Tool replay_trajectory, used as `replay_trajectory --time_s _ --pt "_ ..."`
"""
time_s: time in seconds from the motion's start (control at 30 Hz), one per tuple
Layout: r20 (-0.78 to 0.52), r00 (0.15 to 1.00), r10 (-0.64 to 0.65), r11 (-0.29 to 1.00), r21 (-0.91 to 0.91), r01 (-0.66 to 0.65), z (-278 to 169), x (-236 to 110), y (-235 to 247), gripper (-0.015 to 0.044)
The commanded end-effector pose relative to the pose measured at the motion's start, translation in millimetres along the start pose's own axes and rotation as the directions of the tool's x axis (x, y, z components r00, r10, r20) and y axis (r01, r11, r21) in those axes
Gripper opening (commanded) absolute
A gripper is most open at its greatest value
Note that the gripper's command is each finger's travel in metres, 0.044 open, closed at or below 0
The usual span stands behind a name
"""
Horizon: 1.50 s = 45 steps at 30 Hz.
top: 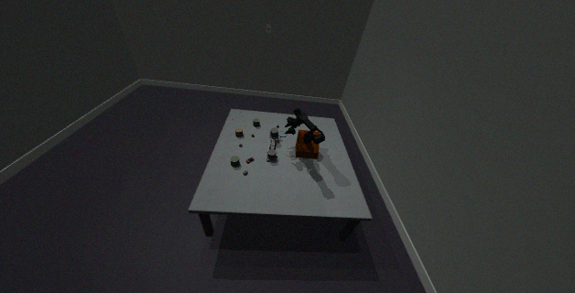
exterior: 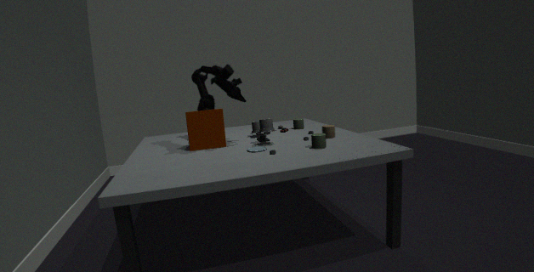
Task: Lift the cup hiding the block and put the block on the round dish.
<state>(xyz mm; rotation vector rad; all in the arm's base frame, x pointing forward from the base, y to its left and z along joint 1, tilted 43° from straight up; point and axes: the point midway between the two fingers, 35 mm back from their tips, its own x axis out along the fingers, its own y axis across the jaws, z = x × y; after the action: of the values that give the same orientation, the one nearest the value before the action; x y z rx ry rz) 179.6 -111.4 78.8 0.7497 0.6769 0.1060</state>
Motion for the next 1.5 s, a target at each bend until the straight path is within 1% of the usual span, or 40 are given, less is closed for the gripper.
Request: replay_trajectory --time_s 0.0,0.37,0.67,0.93,1.27,1.47 --pt "-0.005 1.000 0.015 1.000 -0.001 -0.015 -3 1 1 0.0440" --pt "-0.174 0.983 0.054 0.959 -0.266 -0.100 10 25 18 0.0440" --pt "-0.270 0.961 0.061 0.898 -0.405 -0.171 16 42 29 0.0440" --pt "-0.374 0.925 0.073 0.776 -0.562 -0.288 23 64 47 0.0440" --pt "-0.495 0.866 0.070 0.630 -0.651 -0.423 21 90 71 0.0440" --pt "-0.555 0.829 0.066 0.477 -0.712 -0.515 22 107 89 0.0440"
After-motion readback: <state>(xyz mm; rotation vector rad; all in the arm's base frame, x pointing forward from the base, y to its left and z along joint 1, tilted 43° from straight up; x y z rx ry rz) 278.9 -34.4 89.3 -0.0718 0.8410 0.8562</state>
